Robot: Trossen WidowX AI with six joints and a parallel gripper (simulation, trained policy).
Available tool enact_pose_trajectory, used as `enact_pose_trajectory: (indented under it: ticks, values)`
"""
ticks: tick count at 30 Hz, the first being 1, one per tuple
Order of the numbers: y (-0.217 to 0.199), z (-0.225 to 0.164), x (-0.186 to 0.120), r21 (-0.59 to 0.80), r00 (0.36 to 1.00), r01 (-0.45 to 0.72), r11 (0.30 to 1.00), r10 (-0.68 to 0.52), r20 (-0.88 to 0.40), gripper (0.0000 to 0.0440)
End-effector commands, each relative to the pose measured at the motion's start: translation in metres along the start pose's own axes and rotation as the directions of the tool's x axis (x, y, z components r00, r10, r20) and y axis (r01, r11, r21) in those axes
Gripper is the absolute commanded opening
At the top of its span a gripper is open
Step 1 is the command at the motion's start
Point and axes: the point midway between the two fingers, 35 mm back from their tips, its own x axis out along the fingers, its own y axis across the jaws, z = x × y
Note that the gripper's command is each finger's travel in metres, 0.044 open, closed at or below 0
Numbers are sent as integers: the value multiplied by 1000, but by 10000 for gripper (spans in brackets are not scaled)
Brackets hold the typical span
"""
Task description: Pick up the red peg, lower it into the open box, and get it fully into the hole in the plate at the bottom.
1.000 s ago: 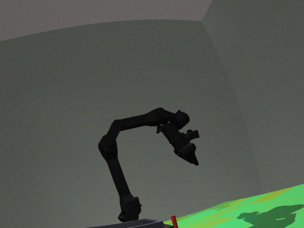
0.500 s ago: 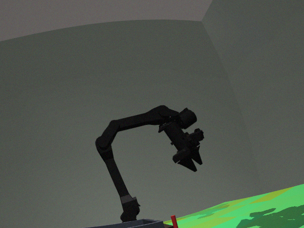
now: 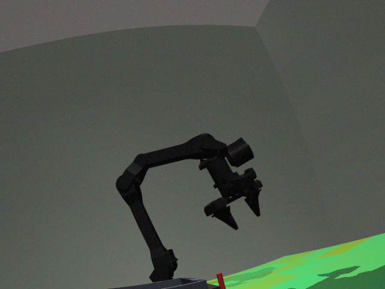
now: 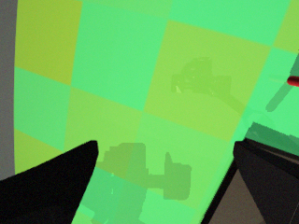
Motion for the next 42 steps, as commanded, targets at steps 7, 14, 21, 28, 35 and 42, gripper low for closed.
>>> enact_pose_trajectory:
  ticks: [7, 14, 21, 28, 35, 42]
  values:
    - [-50, 18, 15, 319, 994, 105, 942, -102, -27, 440]
    - [-87, 25, 29, 524, 984, 178, 833, -166, -70, 440]
    - [-121, 28, 46, 692, 969, 234, 683, -217, -114, 440]
    - [-146, 28, 66, 785, 958, 262, 561, -252, -140, 440]
    - [-163, 30, 92, 827, 950, 266, 496, -279, -138, 439]
    - [-177, 31, 120, 841, 946, 256, 477, -304, -116, 437]
